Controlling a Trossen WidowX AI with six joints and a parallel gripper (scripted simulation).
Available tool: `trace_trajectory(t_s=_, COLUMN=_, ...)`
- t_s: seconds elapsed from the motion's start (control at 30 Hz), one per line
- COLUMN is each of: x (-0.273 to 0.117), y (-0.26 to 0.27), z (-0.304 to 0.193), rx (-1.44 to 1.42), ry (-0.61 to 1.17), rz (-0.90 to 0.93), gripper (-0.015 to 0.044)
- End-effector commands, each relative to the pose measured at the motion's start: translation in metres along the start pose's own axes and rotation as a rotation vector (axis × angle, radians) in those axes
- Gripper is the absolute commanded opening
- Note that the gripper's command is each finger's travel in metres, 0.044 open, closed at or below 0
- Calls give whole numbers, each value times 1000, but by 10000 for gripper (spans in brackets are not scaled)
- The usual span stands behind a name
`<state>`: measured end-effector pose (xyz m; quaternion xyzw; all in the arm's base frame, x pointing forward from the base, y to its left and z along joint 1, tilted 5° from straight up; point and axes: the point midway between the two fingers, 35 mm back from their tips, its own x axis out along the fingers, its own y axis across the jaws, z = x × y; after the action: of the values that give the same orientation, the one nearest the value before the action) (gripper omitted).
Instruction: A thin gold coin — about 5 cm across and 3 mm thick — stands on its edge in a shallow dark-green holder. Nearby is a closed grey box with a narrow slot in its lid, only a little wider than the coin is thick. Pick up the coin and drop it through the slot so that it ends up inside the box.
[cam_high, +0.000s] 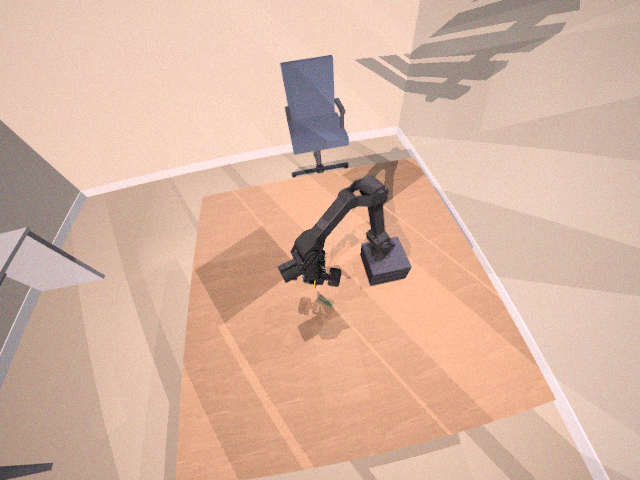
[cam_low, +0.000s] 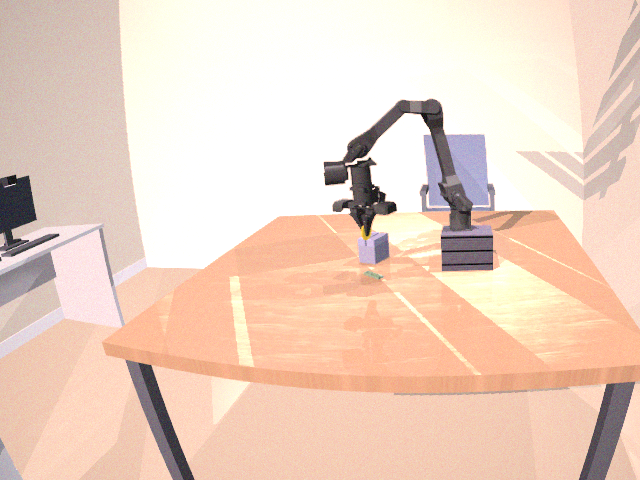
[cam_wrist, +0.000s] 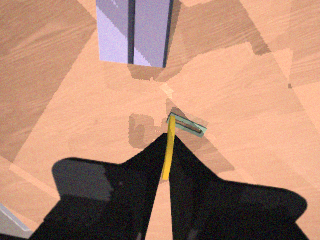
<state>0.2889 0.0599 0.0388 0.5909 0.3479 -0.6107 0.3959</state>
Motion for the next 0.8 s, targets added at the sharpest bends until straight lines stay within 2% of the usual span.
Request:
trace_trajectory(t_s=0.0, x=-1, y=6, z=11, rx=-2, ry=-2, rz=4, gripper=0)
trace_trajectory(t_s=0.77, x=-2, y=34, z=65, rx=-2, ry=-8, rz=7, gripper=0)
